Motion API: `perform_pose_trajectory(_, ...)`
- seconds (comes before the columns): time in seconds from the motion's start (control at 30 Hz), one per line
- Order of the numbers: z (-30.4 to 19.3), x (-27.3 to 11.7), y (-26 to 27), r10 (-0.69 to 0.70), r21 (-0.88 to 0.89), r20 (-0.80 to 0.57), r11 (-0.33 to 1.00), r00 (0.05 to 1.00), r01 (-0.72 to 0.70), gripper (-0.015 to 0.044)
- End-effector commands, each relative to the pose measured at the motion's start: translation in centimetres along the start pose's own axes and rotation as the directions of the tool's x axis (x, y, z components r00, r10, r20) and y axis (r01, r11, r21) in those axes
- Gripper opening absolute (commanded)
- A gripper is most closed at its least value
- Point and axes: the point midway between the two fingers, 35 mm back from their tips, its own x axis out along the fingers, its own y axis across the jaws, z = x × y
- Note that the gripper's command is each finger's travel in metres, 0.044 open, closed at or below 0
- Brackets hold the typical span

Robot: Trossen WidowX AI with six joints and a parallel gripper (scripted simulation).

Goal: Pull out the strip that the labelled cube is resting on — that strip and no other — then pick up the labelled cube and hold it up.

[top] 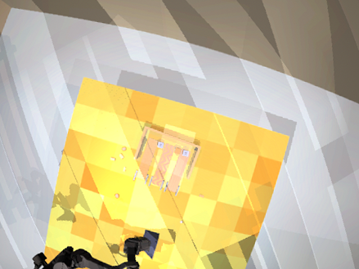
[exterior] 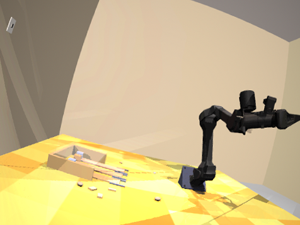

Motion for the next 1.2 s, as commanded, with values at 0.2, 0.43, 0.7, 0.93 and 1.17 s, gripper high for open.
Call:
perform_pose_trajectory(0.2, -11.8, -4.8, -10.7, -0.370, -0.076, -0.391, 0.926, 0.843, 0.371, 0.0400)
perform_pose_trajectory(0.43, -15.7, -13.8, -17.0, -0.613, -0.174, -0.534, 0.754, 0.582, 0.634, 0.0400)
perform_pose_trajectory(0.7, -16.4, -27.1, -20.4, -0.772, -0.293, -0.598, 0.460, 0.214, 0.838, 0.0400)
perform_pose_trajectory(0.93, -14.2, -39.0, -18.9, -0.804, -0.371, -0.585, 0.151, -0.105, 0.916, 0.0400)
perform_pose_trajectory(1.17, -10.7, -48.2, -13.5, -0.765, -0.398, -0.529, -0.159, -0.368, 0.903, 0.0400)
